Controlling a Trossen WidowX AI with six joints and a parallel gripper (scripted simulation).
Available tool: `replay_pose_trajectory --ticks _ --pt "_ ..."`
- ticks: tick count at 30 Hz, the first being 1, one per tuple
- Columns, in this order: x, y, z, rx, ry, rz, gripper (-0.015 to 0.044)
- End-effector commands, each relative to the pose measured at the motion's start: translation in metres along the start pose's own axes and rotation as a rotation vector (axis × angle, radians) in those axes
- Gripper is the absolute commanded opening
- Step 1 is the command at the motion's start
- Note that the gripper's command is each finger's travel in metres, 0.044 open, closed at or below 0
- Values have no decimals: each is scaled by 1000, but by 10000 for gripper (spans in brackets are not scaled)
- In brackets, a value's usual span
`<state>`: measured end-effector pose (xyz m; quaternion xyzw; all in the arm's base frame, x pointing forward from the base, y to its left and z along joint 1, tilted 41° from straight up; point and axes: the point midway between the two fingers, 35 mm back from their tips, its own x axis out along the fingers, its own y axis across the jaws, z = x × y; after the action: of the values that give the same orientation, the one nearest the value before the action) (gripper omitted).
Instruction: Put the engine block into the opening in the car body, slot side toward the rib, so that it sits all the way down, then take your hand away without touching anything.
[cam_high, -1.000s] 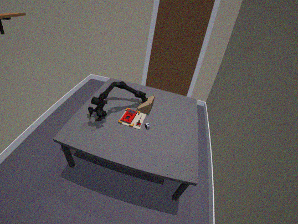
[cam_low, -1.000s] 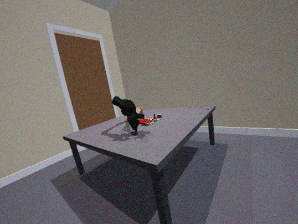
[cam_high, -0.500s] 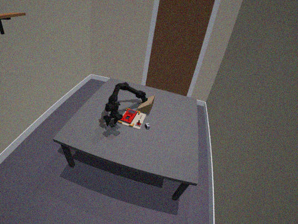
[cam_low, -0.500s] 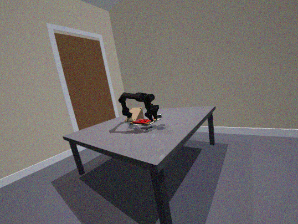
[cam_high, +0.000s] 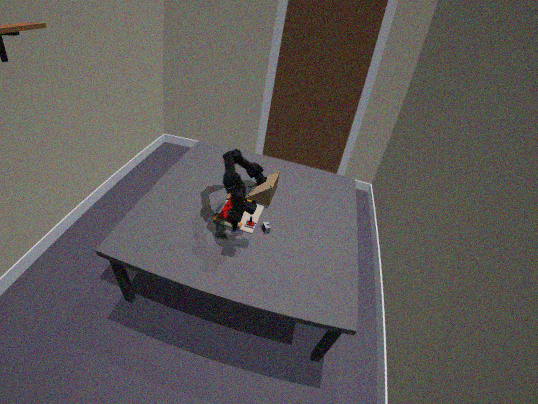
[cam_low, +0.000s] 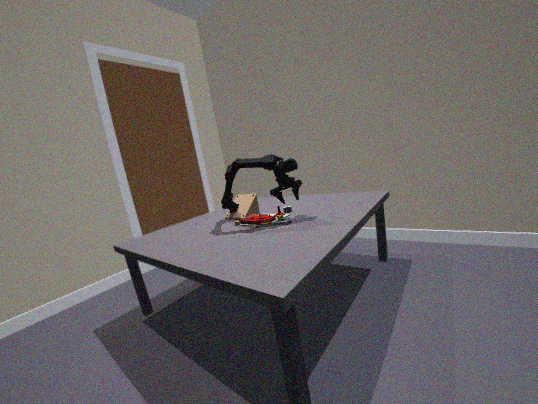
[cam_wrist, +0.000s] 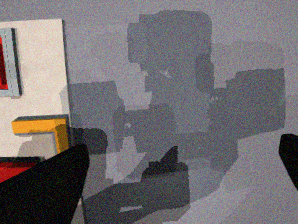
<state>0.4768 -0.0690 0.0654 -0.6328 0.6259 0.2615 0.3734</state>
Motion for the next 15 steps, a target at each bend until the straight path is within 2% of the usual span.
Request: replay_pose_trajectory --ticks 1,9,15 --pt "-13 21 50 -142 -18 57 440" --pt "-34 67 114 -362 -15 151 440" --pt "-48 101 144 -505 16 215 440"
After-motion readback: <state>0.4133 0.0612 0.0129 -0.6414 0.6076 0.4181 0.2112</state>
